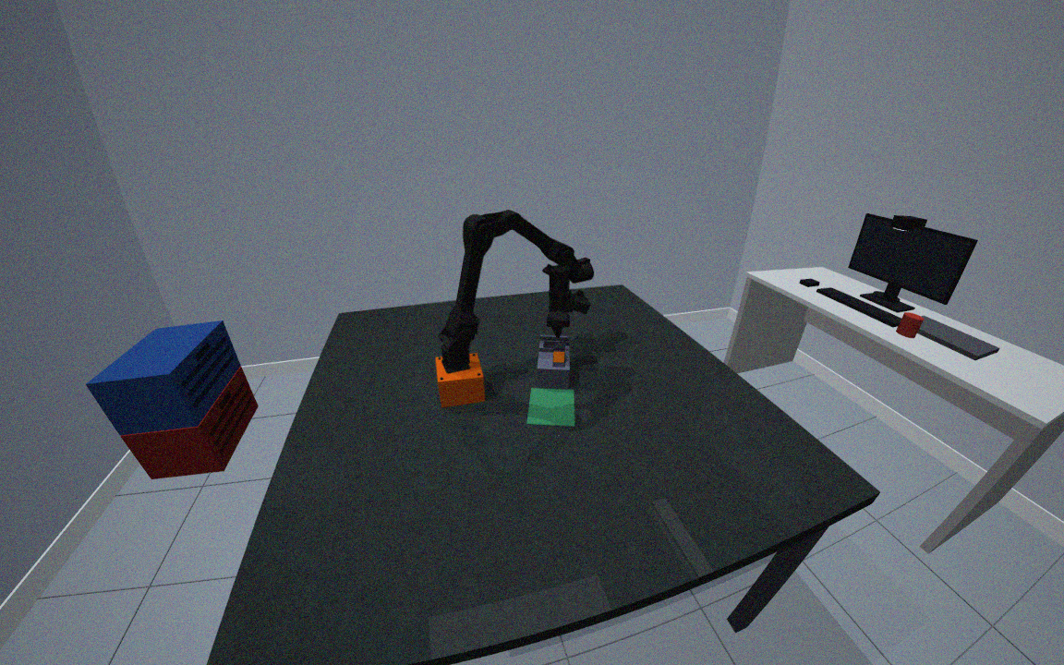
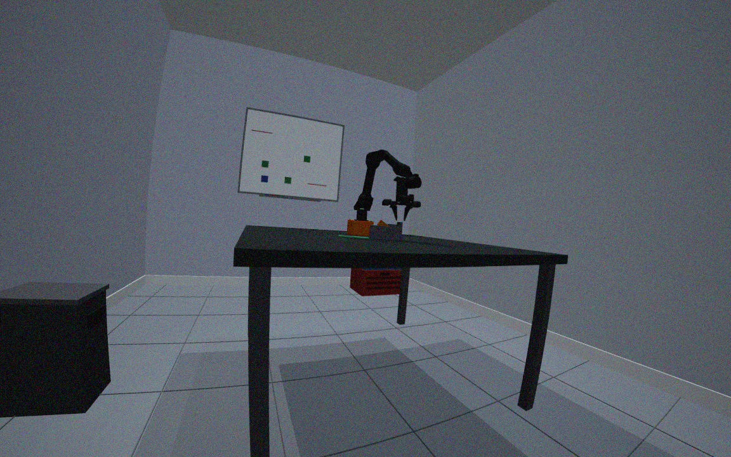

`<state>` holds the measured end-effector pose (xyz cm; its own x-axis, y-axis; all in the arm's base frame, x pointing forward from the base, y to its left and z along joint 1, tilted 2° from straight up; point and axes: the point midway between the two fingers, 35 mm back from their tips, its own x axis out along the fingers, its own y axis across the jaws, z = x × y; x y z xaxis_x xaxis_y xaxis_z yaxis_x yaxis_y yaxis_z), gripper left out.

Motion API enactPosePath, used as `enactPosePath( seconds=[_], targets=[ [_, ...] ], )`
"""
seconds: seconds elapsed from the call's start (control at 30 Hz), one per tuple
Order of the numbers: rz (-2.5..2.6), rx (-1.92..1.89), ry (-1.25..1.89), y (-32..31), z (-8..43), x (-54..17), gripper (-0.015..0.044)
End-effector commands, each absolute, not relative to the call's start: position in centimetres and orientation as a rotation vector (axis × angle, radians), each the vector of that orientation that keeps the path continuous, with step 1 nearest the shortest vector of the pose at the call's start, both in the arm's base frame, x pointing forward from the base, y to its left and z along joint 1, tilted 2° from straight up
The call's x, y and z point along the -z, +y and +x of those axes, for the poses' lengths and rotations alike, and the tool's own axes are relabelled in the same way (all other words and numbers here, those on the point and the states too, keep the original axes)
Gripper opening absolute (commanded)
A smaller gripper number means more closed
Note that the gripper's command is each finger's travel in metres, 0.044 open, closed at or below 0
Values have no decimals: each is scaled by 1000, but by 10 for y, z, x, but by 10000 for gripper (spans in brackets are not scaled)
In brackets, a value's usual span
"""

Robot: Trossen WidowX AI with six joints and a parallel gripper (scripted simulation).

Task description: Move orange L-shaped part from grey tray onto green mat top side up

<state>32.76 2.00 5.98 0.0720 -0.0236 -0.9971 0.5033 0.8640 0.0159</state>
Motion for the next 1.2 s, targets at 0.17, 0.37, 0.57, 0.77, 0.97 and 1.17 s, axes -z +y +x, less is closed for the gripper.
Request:
enactPosePath(
  seconds=[0.17,0.37,0.57,0.77,0.97,1.17],
  targets=[
    [394,418,1480,18,322,-33,180],
    [394,418,1480,18,323,-24,180],
    [393,418,1480,18,324,-14,180],
    [393,418,1480,17,324,-4,180],
    [393,418,1480,17,324,2,180],
    [393,418,1480,17,324,2,180]
  ],
)
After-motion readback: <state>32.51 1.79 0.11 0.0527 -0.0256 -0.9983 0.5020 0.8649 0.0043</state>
